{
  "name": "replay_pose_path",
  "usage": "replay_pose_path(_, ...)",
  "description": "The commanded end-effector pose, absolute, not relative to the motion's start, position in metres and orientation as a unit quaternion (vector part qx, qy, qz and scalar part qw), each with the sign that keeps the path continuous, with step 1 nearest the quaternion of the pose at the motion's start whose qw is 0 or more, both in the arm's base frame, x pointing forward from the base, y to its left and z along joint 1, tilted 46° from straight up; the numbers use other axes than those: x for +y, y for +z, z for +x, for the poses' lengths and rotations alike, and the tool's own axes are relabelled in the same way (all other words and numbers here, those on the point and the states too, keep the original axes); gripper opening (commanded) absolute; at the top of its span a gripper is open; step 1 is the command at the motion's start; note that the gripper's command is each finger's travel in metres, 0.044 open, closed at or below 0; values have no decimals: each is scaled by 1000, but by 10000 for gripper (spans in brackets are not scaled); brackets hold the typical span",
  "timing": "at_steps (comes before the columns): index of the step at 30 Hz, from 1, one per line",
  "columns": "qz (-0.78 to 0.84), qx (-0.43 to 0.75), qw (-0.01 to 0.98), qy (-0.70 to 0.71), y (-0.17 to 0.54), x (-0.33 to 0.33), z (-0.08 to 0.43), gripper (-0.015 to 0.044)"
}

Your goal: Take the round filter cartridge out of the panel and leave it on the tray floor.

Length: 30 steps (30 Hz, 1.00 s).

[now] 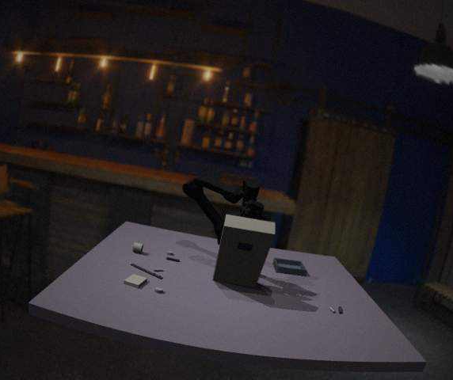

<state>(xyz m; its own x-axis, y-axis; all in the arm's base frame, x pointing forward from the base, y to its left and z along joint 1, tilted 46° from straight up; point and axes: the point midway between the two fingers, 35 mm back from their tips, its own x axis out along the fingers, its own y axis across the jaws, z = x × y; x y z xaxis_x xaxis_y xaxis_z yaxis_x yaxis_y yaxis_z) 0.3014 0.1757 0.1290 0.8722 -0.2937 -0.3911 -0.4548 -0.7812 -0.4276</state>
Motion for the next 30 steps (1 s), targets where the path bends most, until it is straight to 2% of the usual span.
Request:
replay_pose_path(1,-932,199,261,156,130,177,302,111)
replay_pose_path(30,-932,199,261,156,126,175,303,111)
